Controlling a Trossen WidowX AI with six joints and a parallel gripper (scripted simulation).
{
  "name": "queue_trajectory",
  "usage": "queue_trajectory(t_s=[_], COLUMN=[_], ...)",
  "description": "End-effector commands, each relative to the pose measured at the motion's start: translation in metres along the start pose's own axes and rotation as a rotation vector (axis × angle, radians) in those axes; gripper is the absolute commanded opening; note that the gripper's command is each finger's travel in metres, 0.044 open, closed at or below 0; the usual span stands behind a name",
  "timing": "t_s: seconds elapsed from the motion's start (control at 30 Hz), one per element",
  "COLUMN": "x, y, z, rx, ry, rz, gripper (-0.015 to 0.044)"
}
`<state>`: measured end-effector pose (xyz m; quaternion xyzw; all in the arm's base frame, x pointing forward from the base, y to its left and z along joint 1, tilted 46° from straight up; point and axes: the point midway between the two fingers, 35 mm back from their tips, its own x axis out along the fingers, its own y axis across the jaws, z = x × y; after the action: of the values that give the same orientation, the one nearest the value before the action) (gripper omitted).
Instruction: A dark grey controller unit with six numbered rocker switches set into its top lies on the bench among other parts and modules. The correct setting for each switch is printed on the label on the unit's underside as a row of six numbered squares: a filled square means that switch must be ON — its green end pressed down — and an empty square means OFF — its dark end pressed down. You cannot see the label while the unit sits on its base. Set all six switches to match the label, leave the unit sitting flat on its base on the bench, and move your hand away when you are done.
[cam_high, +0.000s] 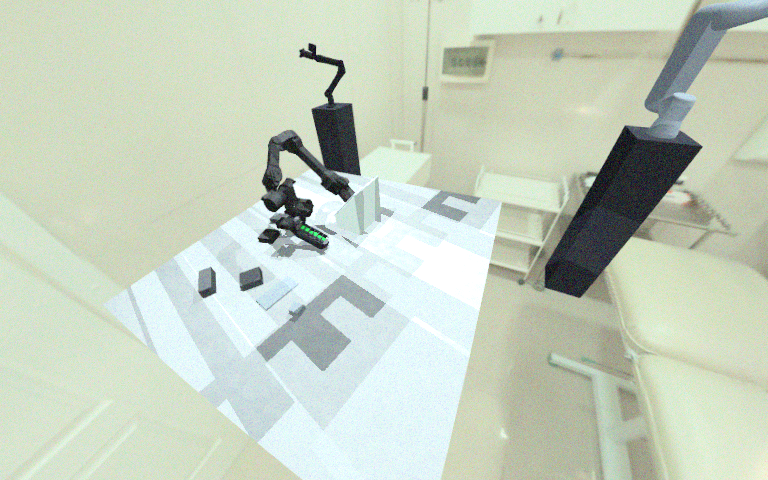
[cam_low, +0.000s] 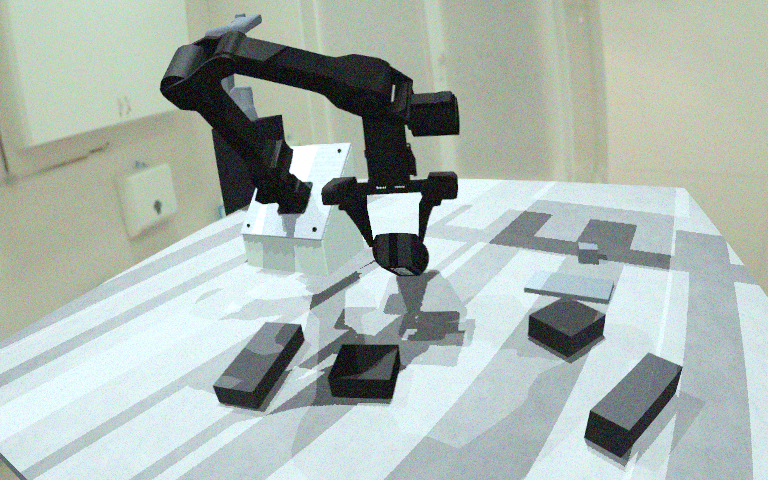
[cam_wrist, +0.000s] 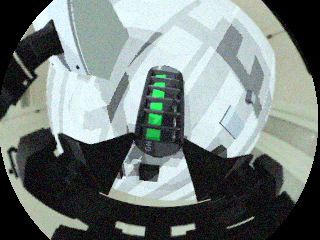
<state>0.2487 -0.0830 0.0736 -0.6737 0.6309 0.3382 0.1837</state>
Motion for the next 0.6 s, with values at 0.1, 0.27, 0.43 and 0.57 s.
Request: queue_trajectory(t_s=[0.1, 0.27, 0.43, 0.57], x=[-0.004, -0.007, -0.009, -0.011], y=[-0.001, -0.001, -0.001, -0.001], z=[0.007, 0.01, 0.014, 0.017], rx=[0.0, -0.001, -0.001, -0.001], ry=[0.01, 0.02, 0.03, 0.039], rz=[-0.003, -0.003, -0.003, -0.003], gripper=[0.0336, 0.0336, 0.0336, 0.0336])
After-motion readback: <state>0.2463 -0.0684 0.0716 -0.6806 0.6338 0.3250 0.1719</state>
